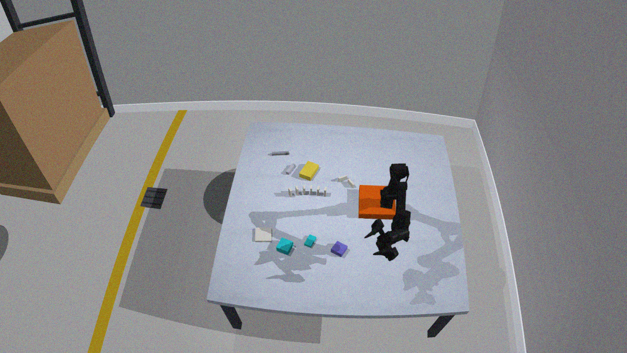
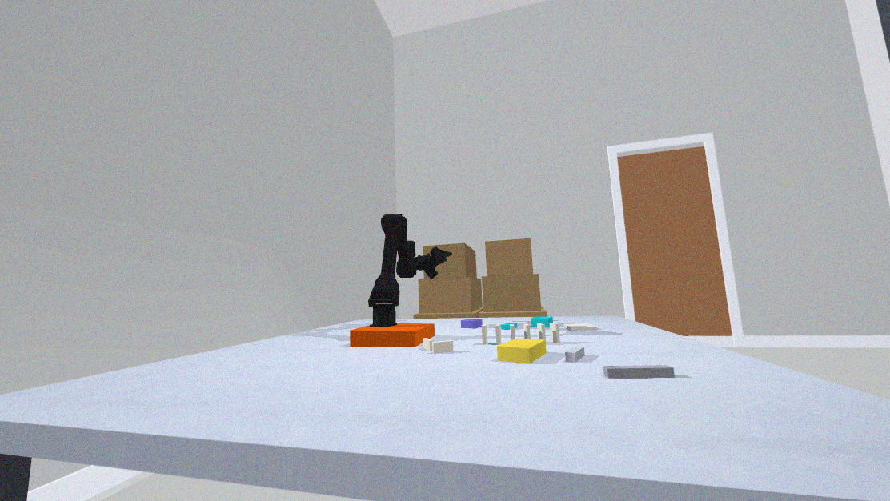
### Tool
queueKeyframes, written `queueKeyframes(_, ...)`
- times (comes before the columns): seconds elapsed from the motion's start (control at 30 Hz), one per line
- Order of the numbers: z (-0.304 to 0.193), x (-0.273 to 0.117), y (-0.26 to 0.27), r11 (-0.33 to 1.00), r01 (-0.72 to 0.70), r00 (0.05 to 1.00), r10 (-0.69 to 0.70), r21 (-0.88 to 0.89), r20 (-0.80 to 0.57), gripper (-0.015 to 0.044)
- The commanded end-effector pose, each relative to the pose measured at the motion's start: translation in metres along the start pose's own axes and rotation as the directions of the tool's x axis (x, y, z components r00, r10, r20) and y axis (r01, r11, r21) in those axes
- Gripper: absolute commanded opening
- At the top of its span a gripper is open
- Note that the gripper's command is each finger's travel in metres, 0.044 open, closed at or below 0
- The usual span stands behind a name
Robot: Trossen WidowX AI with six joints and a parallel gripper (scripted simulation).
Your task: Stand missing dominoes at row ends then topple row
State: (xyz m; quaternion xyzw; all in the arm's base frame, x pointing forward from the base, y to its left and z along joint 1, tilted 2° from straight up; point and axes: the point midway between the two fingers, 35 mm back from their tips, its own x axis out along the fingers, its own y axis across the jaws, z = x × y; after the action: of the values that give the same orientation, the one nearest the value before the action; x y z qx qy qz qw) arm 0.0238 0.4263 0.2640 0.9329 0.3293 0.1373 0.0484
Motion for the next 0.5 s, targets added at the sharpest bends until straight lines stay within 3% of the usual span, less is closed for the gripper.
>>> queueKeyframes(0.0,0.001,0.002,0.001,1.000,-0.002,1.000,0.002,-0.018,0.001,0.0426)
queueKeyframes(0.17,0.027,0.056,0.032,0.889,-0.025,0.997,0.055,-0.458,0.052,0.0440)
queueKeyframes(0.3,0.055,0.099,0.071,0.636,0.027,0.987,0.106,-0.771,0.122,0.0440)
queueKeyframes(0.47,0.094,0.142,0.140,0.305,0.159,0.954,0.196,-0.939,0.225,0.0440)
